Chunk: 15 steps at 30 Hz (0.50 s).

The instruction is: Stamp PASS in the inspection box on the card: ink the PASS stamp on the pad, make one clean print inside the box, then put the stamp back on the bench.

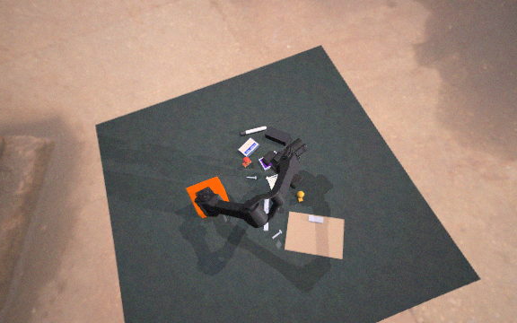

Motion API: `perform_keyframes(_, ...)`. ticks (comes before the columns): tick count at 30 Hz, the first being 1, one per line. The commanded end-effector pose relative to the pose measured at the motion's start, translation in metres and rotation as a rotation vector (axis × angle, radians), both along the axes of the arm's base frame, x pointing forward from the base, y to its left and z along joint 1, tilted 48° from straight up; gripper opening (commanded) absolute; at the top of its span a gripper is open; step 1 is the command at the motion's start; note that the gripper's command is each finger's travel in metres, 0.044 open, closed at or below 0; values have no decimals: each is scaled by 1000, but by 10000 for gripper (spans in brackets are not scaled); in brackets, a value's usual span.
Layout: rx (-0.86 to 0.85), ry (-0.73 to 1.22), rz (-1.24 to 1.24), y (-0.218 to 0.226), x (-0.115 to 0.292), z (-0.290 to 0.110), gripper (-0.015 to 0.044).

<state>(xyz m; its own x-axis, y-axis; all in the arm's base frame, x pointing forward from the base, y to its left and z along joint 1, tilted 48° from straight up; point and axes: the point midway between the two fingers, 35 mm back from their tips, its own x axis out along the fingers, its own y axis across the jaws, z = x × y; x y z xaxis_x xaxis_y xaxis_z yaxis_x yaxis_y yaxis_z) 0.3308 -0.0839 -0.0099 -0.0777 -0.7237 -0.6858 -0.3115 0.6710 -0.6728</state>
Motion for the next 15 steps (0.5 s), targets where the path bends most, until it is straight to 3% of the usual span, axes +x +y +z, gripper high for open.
perform_keyframes(1, -3, 4, 5, -2, -1, -3, 0)
perform_keyframes(15, -4, 3, 5, -9, -3, -9, 0)
